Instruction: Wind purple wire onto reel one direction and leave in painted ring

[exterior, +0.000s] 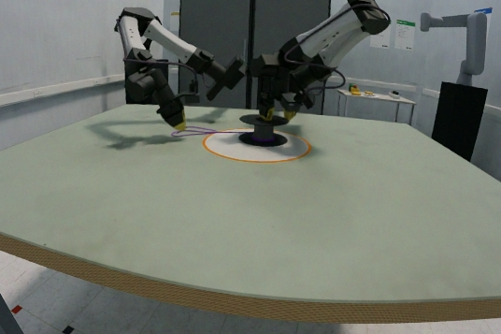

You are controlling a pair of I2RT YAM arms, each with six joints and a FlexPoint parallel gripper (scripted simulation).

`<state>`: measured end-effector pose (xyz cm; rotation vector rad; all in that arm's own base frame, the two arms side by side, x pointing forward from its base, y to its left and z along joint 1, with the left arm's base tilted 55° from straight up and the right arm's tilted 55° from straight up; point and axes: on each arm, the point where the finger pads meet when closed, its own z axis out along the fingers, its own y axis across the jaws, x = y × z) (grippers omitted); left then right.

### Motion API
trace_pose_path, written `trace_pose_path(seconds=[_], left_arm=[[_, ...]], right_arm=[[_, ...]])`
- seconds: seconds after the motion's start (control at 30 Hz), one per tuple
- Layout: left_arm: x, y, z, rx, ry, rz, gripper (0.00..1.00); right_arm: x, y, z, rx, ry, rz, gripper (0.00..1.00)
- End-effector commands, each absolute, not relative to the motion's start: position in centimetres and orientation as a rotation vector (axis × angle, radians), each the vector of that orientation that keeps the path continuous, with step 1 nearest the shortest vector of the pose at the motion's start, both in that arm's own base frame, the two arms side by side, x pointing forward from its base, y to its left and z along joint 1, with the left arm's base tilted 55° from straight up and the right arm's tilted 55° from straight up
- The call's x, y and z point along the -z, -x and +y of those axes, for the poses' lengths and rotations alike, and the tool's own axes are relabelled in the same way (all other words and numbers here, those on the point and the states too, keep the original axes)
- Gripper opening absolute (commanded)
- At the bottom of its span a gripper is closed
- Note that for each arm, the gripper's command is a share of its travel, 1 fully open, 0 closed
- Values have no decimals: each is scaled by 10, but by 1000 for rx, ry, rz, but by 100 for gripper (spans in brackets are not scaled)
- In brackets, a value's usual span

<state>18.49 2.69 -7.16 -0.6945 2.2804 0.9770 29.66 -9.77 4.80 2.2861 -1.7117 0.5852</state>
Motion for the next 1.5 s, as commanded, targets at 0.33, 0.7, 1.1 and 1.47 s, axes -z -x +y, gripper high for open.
trace_pose_path(seconds=[0.33, 0.7, 1.1, 1.47], left_arm=[[70, -189, 24, -960, 674, 2270, 49], [69, -196, 26, -1002, 575, 2318, 49], [49, -231, 27, -1231, -69, 2530, 49], [63, -283, -6, -1432, -863, 2588, 49]], right_arm=[[-54, -300, -93, -622, -2307, -1699, 0], [-55, -300, -93, -617, -2308, -1703, 0], [-56, -301, -94, -623, -2322, -1743, 0], [-54, -301, -95, -632, -2366, -1888, 0]])
